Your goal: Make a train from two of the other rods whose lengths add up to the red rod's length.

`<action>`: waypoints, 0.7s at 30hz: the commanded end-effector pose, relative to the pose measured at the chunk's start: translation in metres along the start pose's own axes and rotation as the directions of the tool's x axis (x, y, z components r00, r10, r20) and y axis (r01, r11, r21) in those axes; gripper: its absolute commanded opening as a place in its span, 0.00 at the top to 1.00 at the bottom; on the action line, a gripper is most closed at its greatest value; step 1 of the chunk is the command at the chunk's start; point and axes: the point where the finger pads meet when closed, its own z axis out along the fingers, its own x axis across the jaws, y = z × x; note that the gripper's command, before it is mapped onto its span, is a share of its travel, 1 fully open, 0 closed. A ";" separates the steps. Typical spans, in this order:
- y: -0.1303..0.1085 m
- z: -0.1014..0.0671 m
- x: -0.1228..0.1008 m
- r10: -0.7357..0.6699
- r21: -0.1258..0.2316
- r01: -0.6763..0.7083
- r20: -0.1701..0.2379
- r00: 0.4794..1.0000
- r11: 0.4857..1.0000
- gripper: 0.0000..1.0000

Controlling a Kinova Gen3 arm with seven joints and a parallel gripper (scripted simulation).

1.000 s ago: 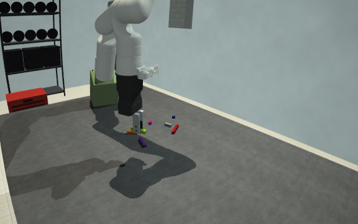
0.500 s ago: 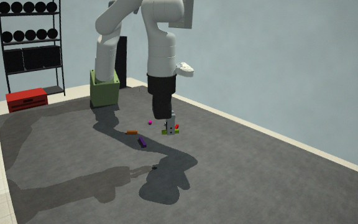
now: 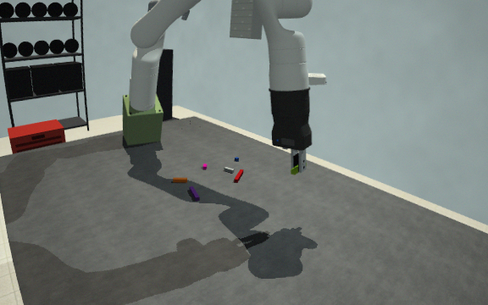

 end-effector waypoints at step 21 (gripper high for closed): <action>-0.170 -0.085 0.140 -0.655 -0.085 0.664 -0.296 0.695 0.743 0.76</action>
